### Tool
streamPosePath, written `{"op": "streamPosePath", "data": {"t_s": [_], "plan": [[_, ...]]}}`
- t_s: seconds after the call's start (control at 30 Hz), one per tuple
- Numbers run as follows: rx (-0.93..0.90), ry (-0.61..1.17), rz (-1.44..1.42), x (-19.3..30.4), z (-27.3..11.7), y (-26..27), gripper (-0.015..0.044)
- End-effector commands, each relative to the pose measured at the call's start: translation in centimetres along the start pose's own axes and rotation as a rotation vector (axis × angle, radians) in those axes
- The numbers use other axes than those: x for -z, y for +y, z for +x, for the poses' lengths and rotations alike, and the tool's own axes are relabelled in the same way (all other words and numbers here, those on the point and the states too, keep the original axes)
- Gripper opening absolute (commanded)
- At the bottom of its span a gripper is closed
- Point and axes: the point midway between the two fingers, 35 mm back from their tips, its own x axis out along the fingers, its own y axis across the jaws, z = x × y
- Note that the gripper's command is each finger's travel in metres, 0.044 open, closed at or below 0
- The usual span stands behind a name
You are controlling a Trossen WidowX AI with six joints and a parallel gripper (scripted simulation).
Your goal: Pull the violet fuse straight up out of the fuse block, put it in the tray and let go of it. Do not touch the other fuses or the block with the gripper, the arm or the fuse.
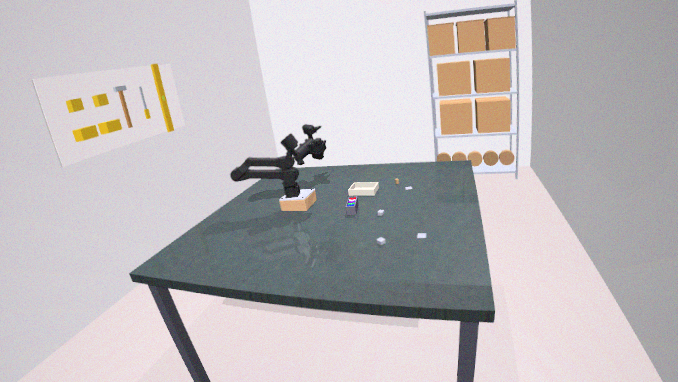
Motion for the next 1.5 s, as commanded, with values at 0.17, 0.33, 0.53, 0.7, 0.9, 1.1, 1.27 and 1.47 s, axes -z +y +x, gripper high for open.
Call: {"op": "streamPosePath", "data": {"t_s": [0.17, 0.33, 0.53, 0.7, 0.9, 1.1, 1.27, 1.47], "plan": [[0.157, -0.215, -0.145, -5.1, 1.3, 0.0, 0.0243], [0.414, -0.397, -0.306, -11.0, 1.4, -1.2, 0.0111], [0.83, -0.488, -0.486, -17.6, -0.9, -4.1, 0.0071], [1.212, -0.409, -0.574, -21.7, -4.3, -6.9, 0.0071], [1.618, -0.112, -0.585, -24.9, -9.6, -9.9, 0.0071], [1.852, 0.356, -0.494, -26.2, -15.6, -11.6, 0.0071], [1.863, 0.417, -0.478, -26.3, -16.3, -11.7, 0.0071], [1.863, 0.417, -0.478, -26.5, -16.2, -11.8, 0.0071]]}}
